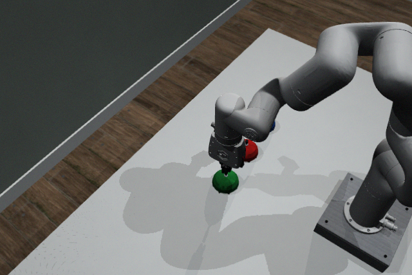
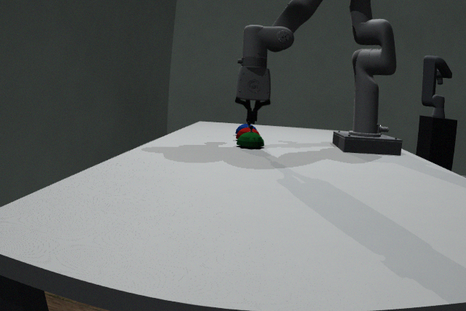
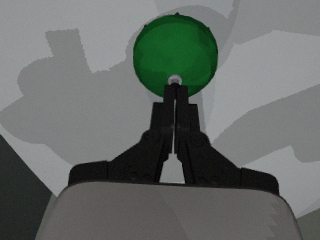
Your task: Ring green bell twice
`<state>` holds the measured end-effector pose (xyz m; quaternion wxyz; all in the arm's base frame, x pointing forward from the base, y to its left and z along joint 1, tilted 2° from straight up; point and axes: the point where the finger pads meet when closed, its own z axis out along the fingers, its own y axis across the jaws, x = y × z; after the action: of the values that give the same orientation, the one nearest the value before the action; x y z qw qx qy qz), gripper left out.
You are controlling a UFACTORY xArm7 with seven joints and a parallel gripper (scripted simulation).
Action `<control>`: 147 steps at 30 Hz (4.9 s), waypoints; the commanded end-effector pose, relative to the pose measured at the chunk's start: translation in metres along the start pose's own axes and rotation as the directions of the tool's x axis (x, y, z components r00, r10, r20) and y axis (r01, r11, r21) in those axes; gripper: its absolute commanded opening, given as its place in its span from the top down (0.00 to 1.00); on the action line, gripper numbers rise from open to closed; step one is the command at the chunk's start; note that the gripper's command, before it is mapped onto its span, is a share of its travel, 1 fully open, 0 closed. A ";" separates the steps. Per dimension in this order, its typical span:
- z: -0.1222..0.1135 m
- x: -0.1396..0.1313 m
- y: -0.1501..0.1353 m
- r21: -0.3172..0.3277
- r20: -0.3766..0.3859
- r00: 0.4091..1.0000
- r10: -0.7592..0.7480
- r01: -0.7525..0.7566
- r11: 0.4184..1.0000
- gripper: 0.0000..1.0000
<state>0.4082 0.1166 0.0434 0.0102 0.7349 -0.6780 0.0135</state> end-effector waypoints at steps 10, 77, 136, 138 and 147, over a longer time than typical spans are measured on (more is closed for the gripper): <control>-0.001 0.000 -0.001 0.004 0.001 1.000 0.000 0.000 1.000 1.00; 0.011 0.000 -0.001 0.004 0.001 1.000 0.000 0.000 1.000 1.00; -0.058 0.000 -0.001 0.004 0.001 1.000 0.000 0.000 1.000 1.00; -0.058 0.000 -0.001 0.004 0.001 1.000 0.000 0.000 1.000 1.00; -0.058 0.000 -0.001 0.004 0.001 1.000 0.000 0.000 1.000 1.00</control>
<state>0.4077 0.1184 0.0998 0.0102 0.7349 -0.6780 0.0134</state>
